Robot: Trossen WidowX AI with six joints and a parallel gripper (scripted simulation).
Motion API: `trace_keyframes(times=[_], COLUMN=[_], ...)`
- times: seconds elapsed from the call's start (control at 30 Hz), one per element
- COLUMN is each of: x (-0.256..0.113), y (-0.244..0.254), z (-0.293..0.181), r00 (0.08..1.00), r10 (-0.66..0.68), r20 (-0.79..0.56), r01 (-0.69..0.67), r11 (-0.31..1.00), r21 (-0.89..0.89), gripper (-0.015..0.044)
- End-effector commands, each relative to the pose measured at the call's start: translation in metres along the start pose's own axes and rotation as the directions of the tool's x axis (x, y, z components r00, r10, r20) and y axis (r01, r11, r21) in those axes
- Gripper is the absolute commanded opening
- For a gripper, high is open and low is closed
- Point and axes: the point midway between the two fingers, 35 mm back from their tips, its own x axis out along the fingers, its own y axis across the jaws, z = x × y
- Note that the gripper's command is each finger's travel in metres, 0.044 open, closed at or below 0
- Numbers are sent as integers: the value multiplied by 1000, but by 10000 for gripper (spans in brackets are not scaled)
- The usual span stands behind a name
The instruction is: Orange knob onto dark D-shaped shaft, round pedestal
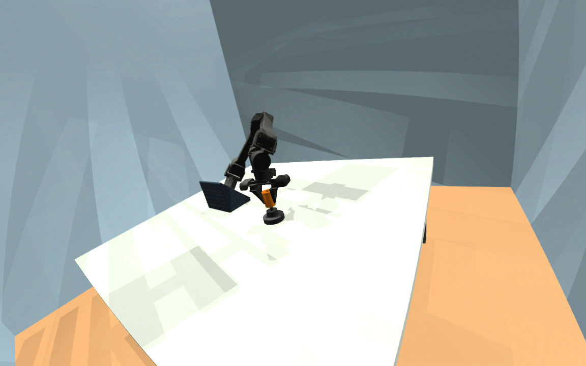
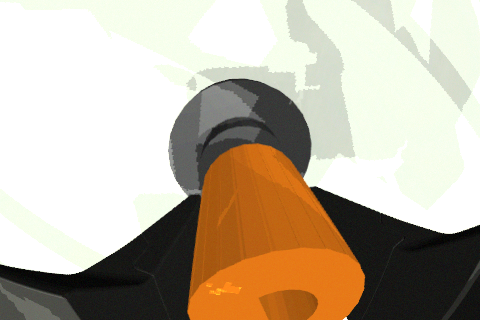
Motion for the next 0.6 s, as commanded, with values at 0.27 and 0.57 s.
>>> trace_keyframes(times=[0.27,0.57], x=[3,8], y=[1,2], z=[0,1], r00=[1000,1000], r10=[-1,-2], r20=[0,0], r01=[1,2], r11=[1000,1000], r21=[-5,-7], gripper=[0,0])
